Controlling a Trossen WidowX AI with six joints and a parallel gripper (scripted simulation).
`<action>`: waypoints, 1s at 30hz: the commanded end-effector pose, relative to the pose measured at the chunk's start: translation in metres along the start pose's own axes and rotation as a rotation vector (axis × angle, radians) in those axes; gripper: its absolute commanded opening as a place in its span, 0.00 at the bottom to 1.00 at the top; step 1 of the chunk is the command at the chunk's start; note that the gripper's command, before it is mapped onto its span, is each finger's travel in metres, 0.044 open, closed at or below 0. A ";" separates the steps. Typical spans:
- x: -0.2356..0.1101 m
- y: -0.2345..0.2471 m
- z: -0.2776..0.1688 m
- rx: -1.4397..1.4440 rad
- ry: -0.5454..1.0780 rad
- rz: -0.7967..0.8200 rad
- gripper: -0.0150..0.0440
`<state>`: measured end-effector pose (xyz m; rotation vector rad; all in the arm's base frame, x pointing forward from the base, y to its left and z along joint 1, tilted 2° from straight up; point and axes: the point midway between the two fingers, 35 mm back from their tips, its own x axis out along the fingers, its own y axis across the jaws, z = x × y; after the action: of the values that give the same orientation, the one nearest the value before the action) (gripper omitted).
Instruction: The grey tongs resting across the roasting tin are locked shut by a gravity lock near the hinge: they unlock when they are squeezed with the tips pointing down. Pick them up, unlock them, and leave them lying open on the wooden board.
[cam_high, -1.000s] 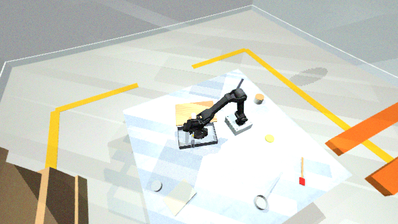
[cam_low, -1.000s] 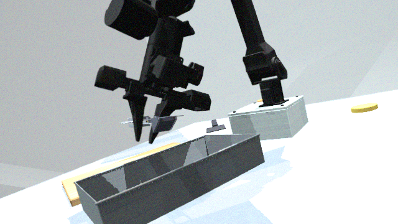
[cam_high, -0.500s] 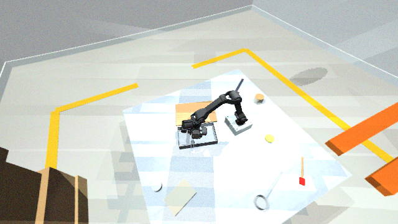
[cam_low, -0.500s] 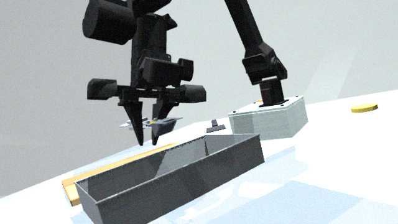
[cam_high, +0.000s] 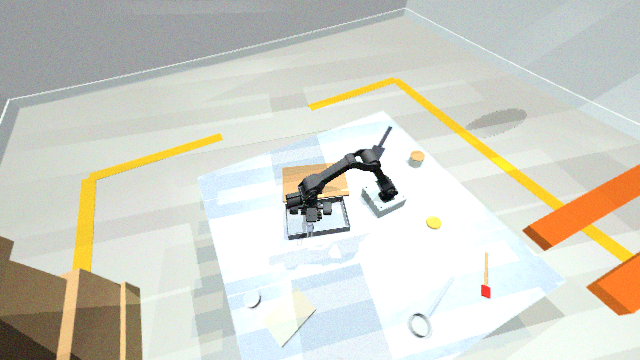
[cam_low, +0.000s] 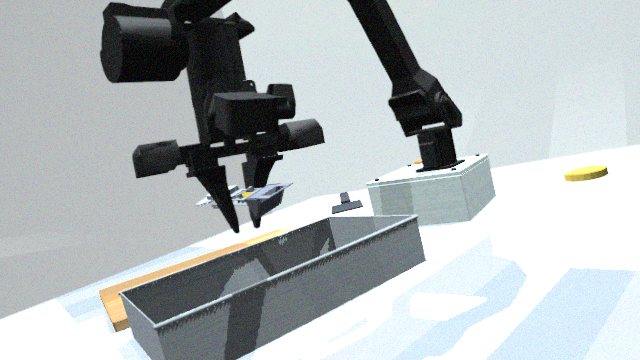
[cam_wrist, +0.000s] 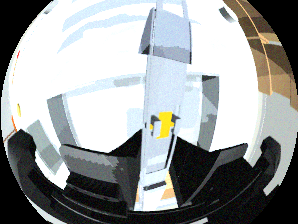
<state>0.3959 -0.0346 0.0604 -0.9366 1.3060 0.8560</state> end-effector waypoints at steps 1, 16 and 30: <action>-0.005 -0.001 0.000 0.001 -0.011 0.046 0.00; -0.007 -0.006 -0.022 0.120 0.001 0.059 0.00; -0.027 -0.024 -0.116 0.604 0.016 0.053 0.00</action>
<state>0.3750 -0.1300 0.0787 -0.5185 1.4778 0.5337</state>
